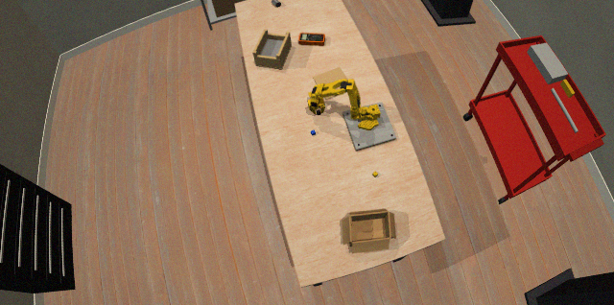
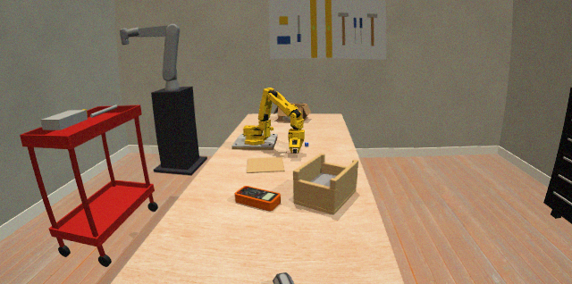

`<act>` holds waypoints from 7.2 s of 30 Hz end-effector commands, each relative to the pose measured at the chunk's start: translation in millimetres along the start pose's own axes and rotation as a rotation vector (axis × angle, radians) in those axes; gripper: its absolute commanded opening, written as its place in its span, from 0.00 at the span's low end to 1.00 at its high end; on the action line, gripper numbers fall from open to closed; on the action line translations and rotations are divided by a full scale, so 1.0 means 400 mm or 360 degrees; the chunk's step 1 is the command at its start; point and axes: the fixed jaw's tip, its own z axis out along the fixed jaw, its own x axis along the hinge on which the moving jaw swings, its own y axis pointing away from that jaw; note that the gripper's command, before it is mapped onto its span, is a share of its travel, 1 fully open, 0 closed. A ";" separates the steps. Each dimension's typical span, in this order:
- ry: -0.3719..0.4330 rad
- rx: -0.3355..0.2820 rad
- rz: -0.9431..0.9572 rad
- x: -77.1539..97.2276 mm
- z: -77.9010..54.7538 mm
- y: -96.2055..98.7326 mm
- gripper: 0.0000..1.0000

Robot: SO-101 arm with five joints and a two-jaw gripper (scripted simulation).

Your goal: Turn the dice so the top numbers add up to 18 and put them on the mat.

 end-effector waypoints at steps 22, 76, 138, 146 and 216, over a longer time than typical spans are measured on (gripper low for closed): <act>-0.0005 -0.0016 -0.0005 -0.002 -0.001 -0.008 0.06; -0.0005 -0.0016 -0.0005 -0.002 -0.124 -0.009 0.00; -0.0531 -0.0540 -0.0907 -0.036 -0.126 0.057 0.00; -0.0829 -0.0704 -0.1150 -0.042 -0.132 0.067 0.00; -0.1702 -0.1026 -0.1468 -0.067 -0.129 0.107 0.00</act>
